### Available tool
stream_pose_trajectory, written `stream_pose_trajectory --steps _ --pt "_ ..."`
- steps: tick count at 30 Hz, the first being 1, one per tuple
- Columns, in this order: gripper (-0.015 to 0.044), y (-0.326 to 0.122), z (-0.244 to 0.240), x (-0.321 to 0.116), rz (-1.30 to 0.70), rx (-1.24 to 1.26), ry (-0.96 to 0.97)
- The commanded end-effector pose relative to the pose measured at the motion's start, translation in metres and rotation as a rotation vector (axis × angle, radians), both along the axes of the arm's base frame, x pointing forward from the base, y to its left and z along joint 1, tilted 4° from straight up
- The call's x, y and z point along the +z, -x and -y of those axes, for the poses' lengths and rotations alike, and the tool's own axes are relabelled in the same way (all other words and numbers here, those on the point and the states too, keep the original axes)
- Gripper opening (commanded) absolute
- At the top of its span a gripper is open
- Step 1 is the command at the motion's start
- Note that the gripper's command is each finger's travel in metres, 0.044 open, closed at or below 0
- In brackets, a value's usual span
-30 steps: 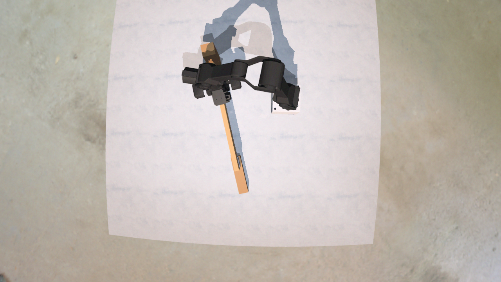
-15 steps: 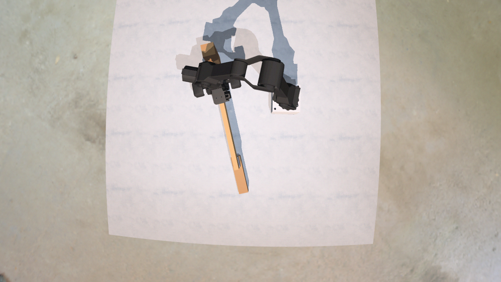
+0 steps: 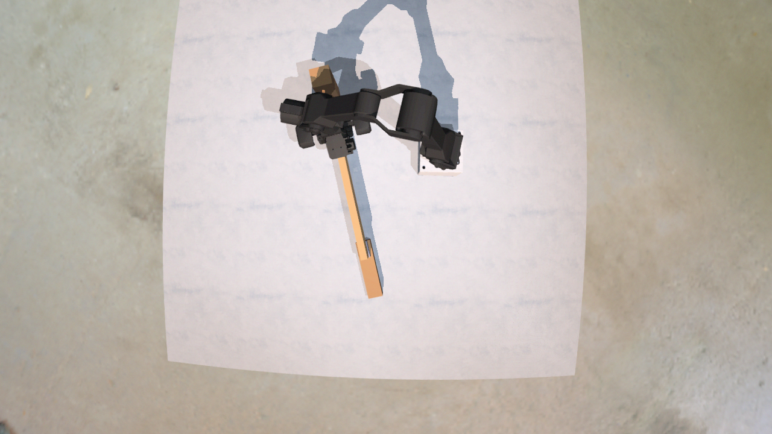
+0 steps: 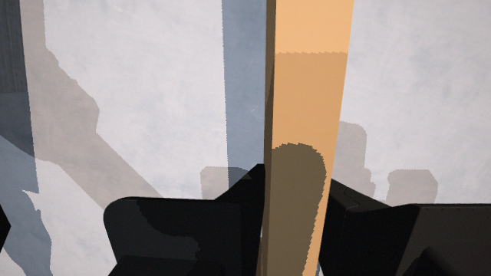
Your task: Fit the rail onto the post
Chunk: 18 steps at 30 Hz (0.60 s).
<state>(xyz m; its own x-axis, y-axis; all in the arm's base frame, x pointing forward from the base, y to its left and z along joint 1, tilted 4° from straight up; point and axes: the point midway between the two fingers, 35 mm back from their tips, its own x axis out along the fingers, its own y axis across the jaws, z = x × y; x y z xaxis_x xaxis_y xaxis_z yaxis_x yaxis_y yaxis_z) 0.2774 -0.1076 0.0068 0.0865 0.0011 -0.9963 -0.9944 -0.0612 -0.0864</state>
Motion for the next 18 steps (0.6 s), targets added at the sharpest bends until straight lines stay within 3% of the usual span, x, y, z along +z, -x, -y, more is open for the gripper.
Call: stream_pose_trajectory --steps 1,13,18 --pt "0.0 -0.0018 0.0032 0.0018 0.004 0.003 0.005" --pt "0.0 -0.002 0.0071 0.002 0.004 0.003 0.005" --pt "0.0131 -0.0002 0.004 0.0005 0.0 0.0 0.0"
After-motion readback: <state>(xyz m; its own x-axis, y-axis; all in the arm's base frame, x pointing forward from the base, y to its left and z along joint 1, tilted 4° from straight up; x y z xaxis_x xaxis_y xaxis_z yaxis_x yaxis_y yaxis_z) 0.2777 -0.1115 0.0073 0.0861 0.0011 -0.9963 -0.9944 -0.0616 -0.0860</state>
